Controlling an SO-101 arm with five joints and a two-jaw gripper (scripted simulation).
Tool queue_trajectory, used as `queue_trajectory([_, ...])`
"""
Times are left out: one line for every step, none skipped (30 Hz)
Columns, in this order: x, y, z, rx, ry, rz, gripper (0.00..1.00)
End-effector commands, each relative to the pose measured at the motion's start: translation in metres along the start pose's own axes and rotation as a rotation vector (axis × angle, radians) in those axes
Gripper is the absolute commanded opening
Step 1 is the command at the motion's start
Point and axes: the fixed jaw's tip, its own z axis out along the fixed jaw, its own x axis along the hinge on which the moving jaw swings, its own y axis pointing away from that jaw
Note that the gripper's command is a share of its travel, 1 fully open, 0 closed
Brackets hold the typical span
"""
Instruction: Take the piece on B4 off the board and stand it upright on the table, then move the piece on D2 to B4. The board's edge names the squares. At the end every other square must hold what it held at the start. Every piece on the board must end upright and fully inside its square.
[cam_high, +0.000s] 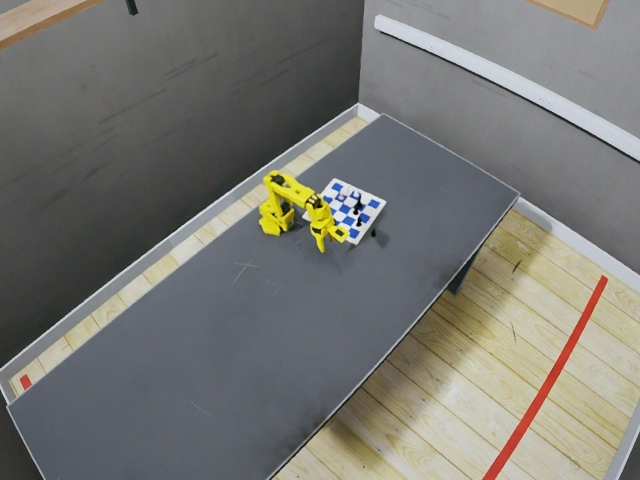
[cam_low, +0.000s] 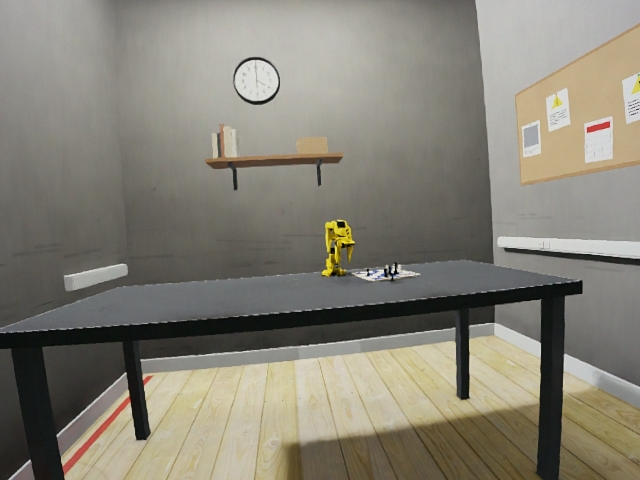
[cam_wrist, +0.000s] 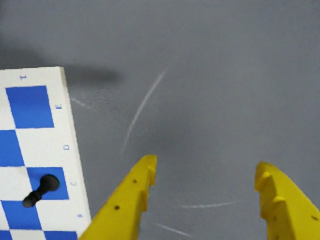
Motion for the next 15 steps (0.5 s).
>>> queue_trajectory([-0.002,-0.045,-0.009,0.077,0.000,0.178,0.29])
queue_trajectory([0.001,-0.055,-0.011,0.093,0.006,0.221,0.30])
queue_trajectory([0.001,-0.055,-0.011,0.093,0.006,0.221,0.30])
queue_trajectory([0.001,-0.055,-0.011,0.093,0.006,0.221,0.30])
queue_trajectory([0.004,-0.064,-0.012,0.109,0.012,0.263,0.30])
queue_trajectory([0.007,-0.073,-0.014,0.124,0.018,0.304,0.31])
queue_trajectory([0.010,-0.081,-0.016,0.139,0.023,0.345,0.32])
queue_trajectory([0.014,-0.089,-0.018,0.153,0.028,0.384,0.32])
queue_trajectory([0.018,-0.097,-0.020,0.167,0.034,0.423,0.33])
queue_trajectory([0.022,-0.104,-0.022,0.180,0.039,0.460,0.33])
queue_trajectory([0.026,-0.111,-0.024,0.192,0.043,0.496,0.34])
queue_trajectory([0.030,-0.117,-0.026,0.204,0.048,0.531,0.34])
queue_trajectory([0.034,-0.123,-0.029,0.215,0.052,0.564,0.35])
queue_trajectory([0.038,-0.128,-0.031,0.225,0.056,0.596,0.35])
queue_trajectory([0.042,-0.133,-0.033,0.235,0.060,0.626,0.36])
